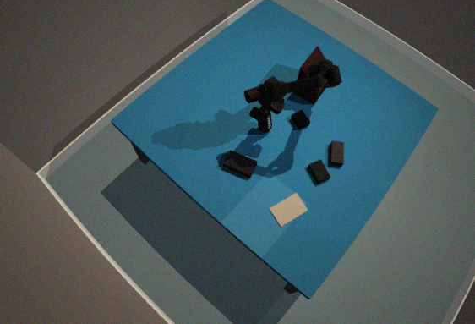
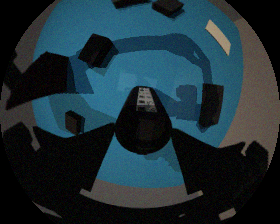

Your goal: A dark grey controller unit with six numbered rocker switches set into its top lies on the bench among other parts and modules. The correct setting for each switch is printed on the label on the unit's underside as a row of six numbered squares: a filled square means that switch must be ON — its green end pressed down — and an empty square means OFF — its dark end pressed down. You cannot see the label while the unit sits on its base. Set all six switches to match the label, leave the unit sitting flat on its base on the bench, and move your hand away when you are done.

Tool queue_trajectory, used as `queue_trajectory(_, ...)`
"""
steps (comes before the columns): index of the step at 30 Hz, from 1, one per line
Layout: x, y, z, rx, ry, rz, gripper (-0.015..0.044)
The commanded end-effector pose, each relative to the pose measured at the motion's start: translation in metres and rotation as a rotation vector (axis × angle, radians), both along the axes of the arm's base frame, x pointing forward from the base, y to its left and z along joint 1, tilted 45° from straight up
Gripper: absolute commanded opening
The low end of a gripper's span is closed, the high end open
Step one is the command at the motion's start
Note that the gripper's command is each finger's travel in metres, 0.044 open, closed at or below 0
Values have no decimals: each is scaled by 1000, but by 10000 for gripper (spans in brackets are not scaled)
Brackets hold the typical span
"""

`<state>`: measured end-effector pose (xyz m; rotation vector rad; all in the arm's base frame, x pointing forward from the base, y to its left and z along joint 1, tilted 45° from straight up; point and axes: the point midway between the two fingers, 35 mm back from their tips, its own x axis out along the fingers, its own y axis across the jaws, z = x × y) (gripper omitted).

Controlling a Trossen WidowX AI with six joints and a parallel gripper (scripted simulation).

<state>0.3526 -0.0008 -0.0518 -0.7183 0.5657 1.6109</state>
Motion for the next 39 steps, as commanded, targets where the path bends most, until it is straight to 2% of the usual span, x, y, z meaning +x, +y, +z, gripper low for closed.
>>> queue_trajectory(1, -1, 6, 3, 12, 6, -4, 338)
queue_trajectory(39, -5, 29, 23, 13, 7, -4, 338)
